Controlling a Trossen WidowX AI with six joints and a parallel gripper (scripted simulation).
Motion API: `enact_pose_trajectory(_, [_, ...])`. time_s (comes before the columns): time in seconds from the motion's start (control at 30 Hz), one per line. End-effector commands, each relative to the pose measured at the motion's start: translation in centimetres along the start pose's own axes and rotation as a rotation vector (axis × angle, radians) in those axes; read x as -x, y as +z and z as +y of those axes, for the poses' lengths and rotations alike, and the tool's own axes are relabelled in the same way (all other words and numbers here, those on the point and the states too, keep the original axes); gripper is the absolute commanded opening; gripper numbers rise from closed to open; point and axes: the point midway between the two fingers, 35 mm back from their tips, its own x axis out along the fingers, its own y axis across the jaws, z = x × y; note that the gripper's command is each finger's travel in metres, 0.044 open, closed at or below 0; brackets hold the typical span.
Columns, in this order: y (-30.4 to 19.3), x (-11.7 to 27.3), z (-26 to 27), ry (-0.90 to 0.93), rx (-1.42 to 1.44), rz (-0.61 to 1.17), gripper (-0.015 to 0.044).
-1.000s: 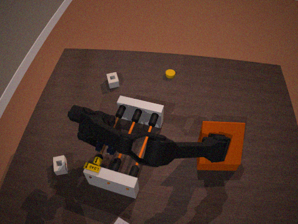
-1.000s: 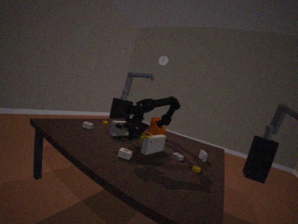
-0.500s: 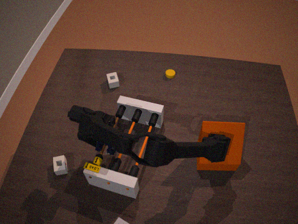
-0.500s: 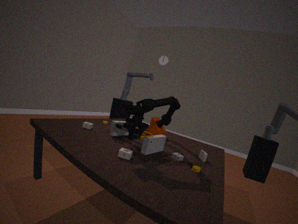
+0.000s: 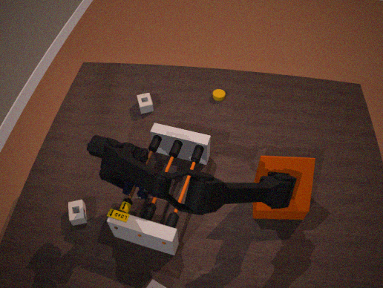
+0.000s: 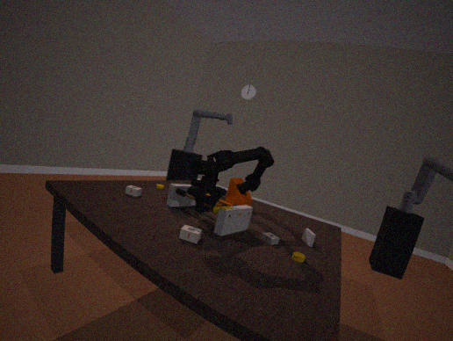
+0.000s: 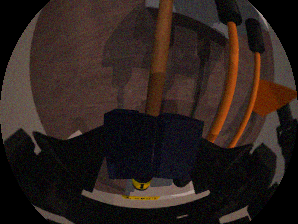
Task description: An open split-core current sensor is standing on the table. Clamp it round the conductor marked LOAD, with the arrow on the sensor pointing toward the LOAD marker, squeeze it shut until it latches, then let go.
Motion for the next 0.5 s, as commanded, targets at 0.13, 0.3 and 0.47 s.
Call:
enact_pose_trajectory(0.13, [0.00, 0.00, 0.00, 0.000, 0.000, 0.000, 0.0053])
enact_pose_trajectory(0.3, [0.00, 0.00, 0.00, 0.000, 0.000, 0.000, 0.0184])
enact_pose_trajectory(0.47, [0.00, 0.00, 0.00, 0.000, 0.000, 0.000, 0.0315])
